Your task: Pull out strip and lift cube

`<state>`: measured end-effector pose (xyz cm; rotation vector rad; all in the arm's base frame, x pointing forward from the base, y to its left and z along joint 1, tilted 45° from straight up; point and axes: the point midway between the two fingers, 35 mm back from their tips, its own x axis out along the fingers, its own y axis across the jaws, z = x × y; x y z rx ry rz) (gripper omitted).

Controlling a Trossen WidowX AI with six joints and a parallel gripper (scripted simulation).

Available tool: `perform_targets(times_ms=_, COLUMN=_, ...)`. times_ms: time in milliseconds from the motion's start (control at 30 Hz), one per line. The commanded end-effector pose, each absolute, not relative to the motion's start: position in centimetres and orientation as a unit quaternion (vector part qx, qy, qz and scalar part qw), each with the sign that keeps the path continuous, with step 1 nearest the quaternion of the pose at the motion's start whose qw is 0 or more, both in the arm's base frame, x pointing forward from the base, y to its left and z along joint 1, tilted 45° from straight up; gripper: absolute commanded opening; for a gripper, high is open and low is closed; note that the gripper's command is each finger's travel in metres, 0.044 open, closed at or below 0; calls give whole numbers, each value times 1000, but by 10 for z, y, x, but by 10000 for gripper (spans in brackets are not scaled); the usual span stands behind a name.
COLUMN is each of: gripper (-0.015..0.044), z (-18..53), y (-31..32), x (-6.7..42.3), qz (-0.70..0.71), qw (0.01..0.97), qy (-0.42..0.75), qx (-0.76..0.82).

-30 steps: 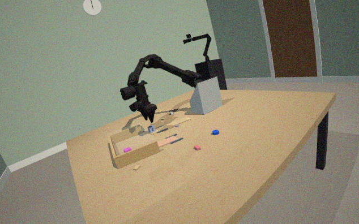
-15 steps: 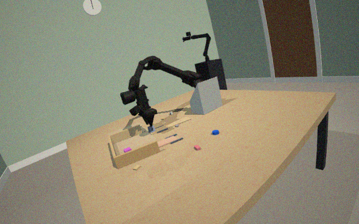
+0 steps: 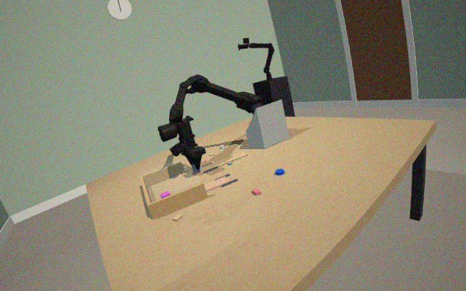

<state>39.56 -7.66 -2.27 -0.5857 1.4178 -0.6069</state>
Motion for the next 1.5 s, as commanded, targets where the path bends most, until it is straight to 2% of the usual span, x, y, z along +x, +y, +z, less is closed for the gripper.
perform_targets(times_ms=0, gripper=250, z=-30, y=-80, x=393, qz=-269, qw=674, qy=635, qx=-265)
perform_targets(times_ms=200, gripper=250, z=-30, y=-81, x=393, qz=-269, qw=674, qy=635, qx=-265)
perform_targets(times_ms=333, gripper=145, z=-28, y=-80, x=394, qz=-270, qw=676, qy=633, qx=-262)
perform_targets(times_ms=567, gripper=98, z=-28, y=-80, x=394, qz=-270, qw=676, qy=633, qx=-262)
perform_targets(times_ms=700, gripper=0, z=-27, y=-78, x=391, qz=-270, qw=676, qy=634, qx=-262)
perform_targets(times_ms=1133, gripper=0, z=-5, y=-48, x=335, qz=-268, qw=673, qy=636, qx=-265)
perform_targets(times_ms=1467, gripper=0, z=-7, y=-46, x=313, qz=-268, qw=673, qy=637, qx=-265)
